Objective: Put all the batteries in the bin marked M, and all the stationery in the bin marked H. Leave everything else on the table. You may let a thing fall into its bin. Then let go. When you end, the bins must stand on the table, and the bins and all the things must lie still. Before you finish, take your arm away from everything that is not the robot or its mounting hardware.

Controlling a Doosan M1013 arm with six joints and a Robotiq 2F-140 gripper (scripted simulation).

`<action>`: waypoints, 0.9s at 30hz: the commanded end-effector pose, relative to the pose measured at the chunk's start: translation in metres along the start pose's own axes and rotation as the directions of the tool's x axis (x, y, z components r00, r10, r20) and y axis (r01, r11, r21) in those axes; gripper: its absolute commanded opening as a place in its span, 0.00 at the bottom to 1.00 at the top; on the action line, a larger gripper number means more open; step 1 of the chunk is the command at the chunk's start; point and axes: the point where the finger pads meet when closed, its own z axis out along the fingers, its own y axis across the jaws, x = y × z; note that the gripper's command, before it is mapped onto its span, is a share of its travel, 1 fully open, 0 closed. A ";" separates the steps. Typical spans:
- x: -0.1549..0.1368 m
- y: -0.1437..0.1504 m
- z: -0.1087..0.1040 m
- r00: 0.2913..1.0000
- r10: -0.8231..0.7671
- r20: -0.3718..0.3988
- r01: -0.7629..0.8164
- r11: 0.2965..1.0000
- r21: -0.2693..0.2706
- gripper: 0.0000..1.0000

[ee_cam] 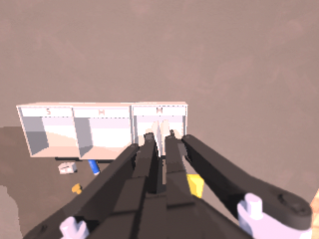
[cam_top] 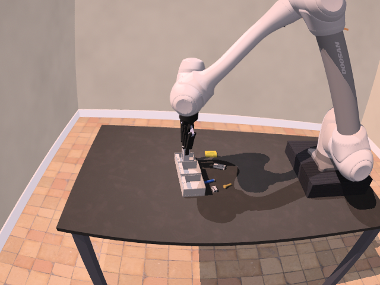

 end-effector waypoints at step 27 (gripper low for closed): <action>0.000 0.000 -0.052 1.000 0.000 0.000 0.000 1.000 0.000 0.05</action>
